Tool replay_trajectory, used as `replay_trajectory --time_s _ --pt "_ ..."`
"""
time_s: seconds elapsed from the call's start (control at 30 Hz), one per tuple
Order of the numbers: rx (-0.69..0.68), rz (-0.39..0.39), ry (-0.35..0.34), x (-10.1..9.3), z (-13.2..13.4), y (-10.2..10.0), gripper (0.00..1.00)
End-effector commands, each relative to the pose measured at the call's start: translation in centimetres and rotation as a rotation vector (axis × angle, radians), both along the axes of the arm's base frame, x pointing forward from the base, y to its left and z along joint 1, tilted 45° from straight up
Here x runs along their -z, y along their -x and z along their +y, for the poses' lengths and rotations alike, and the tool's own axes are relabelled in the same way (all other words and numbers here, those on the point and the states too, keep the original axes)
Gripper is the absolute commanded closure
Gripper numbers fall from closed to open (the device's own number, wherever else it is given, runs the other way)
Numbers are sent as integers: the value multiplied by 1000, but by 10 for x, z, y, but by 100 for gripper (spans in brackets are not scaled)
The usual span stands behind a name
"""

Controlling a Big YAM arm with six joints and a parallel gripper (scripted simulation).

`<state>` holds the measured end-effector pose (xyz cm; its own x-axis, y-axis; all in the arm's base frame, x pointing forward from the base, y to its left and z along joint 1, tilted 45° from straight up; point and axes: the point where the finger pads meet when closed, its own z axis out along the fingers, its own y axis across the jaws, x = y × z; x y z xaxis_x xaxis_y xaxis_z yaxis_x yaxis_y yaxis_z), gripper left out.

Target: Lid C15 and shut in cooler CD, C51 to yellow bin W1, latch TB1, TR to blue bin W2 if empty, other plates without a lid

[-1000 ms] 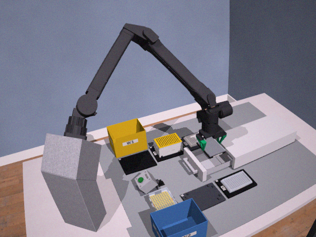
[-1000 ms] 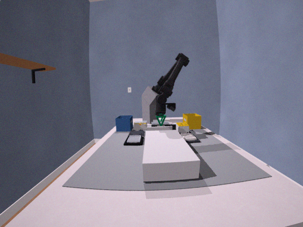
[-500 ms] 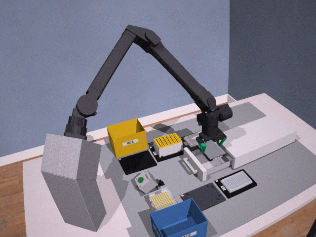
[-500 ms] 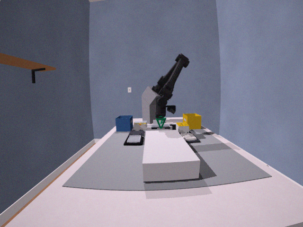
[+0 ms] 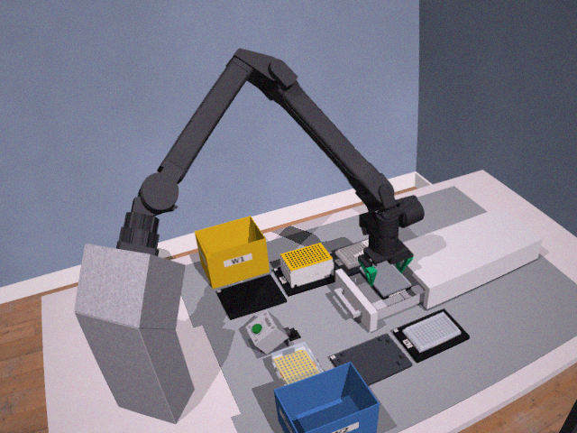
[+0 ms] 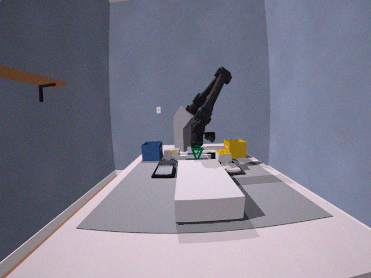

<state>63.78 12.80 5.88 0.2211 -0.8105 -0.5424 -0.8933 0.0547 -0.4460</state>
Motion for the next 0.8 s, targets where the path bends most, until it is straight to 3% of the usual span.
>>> replay_trajectory --time_s 0.0,0.77 --pt "-8 -25 -6 -2 13 -14 100" --pt "-13 -27 -4 17 28 -22 100"
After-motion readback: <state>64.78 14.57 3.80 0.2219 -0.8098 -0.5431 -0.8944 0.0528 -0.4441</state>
